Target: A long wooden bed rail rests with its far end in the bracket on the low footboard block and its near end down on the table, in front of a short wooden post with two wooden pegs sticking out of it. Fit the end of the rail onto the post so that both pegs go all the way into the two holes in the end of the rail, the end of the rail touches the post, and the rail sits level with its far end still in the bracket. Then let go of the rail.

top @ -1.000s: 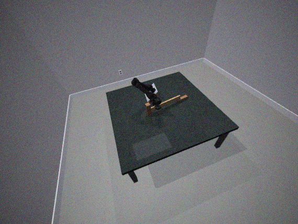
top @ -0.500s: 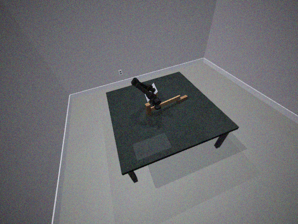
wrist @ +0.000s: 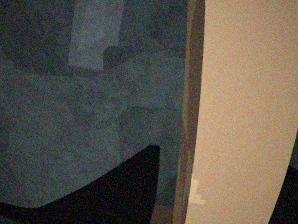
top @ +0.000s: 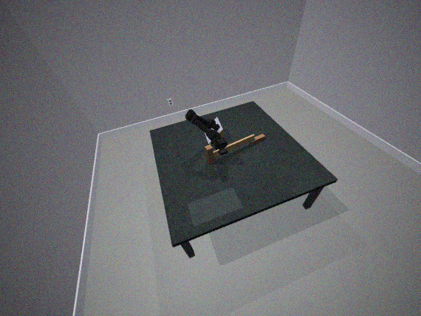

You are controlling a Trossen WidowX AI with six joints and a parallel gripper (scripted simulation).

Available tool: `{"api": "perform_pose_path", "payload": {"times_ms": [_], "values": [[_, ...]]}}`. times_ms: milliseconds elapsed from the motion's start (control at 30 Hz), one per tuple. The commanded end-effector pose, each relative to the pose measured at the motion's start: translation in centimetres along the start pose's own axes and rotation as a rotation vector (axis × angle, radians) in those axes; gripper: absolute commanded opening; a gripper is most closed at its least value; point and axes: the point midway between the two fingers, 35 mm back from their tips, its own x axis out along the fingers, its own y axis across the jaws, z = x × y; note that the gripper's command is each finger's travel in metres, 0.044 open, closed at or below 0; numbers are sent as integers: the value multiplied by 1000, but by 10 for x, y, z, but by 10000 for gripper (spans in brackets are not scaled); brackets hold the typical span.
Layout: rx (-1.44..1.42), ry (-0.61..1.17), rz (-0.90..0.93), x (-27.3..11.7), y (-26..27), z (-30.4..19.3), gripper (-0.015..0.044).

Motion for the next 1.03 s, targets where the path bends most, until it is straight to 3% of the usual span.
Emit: {"api": "perform_pose_path", "payload": {"times_ms": [0, 233, 400, 567, 1000], "values": [[1, 2, -1, 0, 0, 0, 263], [1, 2, -1, 0, 0, 0, 440], [1, 2, -1, -1, 0, 1, 440], [2, 7, -9, -29, 0, 30, 440], [2, 8, -9, -30, 0, 31, 440]]}}
